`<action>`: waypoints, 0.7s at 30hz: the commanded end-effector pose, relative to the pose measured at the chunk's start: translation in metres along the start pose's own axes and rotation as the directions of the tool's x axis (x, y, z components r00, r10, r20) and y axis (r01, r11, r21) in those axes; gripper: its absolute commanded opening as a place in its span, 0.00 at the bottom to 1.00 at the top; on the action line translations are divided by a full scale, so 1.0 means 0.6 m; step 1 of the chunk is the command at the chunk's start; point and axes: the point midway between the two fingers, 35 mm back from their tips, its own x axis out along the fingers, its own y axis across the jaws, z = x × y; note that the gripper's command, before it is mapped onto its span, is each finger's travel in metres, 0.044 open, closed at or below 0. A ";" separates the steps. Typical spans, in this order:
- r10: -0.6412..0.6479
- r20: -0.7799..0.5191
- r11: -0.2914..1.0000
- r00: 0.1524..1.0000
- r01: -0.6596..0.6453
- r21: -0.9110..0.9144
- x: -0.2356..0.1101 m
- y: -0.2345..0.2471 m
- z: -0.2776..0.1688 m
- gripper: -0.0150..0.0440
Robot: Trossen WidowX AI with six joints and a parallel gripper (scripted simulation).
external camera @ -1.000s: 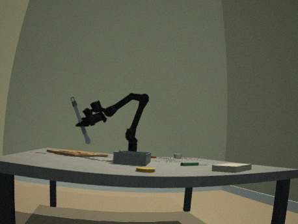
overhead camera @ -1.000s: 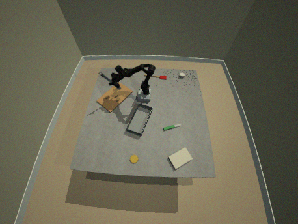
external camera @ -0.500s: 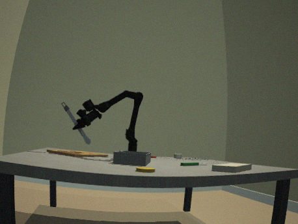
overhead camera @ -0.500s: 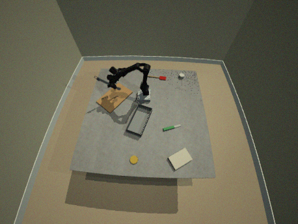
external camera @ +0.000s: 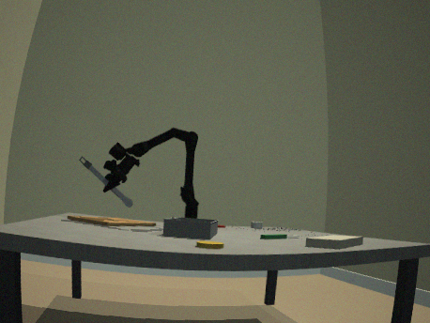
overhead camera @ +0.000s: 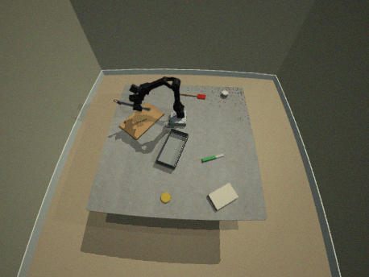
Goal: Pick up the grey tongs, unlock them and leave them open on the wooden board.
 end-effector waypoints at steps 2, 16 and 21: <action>-0.007 -0.088 1.000 0.996 0.007 -0.010 0.010 0.001 0.000 0.00; -0.028 -0.323 0.999 0.946 0.016 -0.039 0.023 0.008 -0.014 0.00; -0.038 -0.404 0.998 0.914 0.016 -0.057 0.024 0.011 -0.020 0.00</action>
